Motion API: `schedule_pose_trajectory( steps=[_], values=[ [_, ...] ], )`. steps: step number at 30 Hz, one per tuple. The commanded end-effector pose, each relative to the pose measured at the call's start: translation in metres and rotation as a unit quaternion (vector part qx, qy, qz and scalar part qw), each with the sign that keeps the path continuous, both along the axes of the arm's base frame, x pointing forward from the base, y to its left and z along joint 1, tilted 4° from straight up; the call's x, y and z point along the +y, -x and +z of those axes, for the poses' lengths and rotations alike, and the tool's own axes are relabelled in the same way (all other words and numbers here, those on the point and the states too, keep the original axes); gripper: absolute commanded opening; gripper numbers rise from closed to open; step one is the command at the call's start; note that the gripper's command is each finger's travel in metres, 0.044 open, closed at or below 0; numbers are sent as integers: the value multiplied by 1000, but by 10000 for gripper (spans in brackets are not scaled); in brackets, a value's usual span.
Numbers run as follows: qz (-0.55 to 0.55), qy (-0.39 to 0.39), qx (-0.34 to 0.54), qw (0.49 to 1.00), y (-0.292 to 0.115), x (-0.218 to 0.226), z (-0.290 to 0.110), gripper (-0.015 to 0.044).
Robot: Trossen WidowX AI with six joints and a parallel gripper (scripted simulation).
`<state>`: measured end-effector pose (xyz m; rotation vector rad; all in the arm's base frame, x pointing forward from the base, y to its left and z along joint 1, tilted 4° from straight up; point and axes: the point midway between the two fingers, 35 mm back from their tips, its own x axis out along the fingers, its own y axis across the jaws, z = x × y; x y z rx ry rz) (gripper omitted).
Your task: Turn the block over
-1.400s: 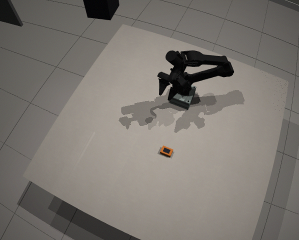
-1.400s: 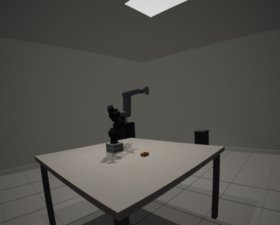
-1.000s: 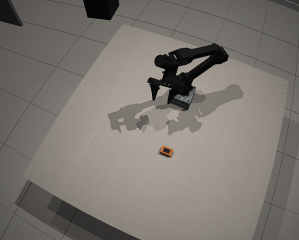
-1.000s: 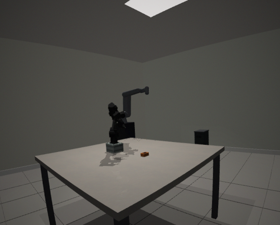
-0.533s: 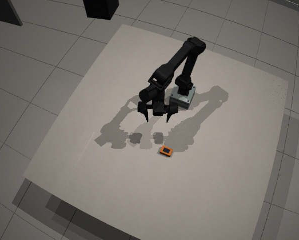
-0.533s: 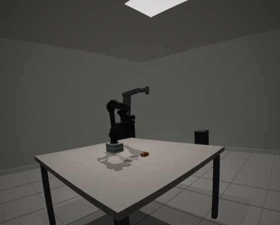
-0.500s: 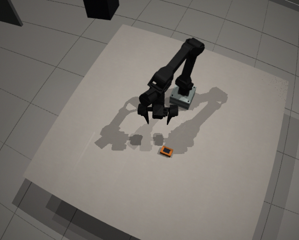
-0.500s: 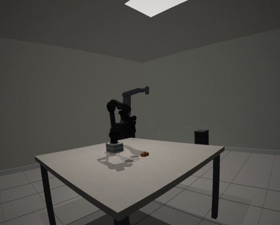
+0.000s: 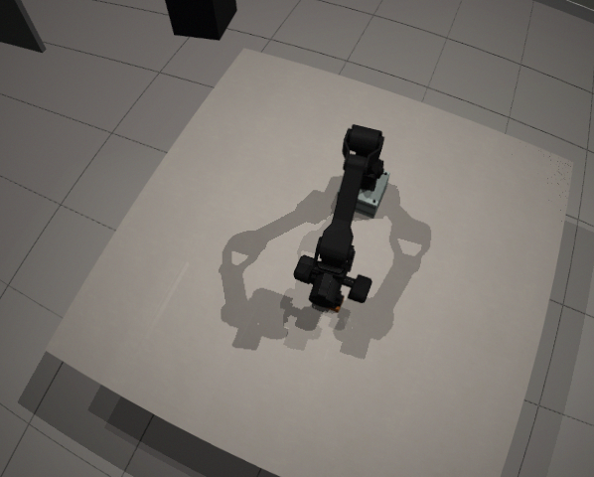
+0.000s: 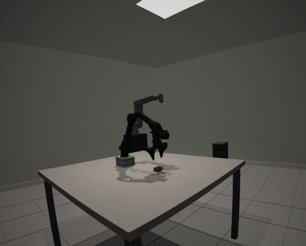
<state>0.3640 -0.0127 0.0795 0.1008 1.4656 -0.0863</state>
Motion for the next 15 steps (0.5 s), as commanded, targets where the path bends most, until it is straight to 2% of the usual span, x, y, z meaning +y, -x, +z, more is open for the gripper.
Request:
schedule_pose_trajectory(
  steps=[1,3,6,15],
  values=[
    [-16,10,0,1000,-2,0,0,440],
    [-16,10,0,1000,-2,0,-3,440],
    [-16,10,1,1000,-5,-1,-33,440],
    [-16,10,1,1000,-6,0,-51,440]
  ],
)
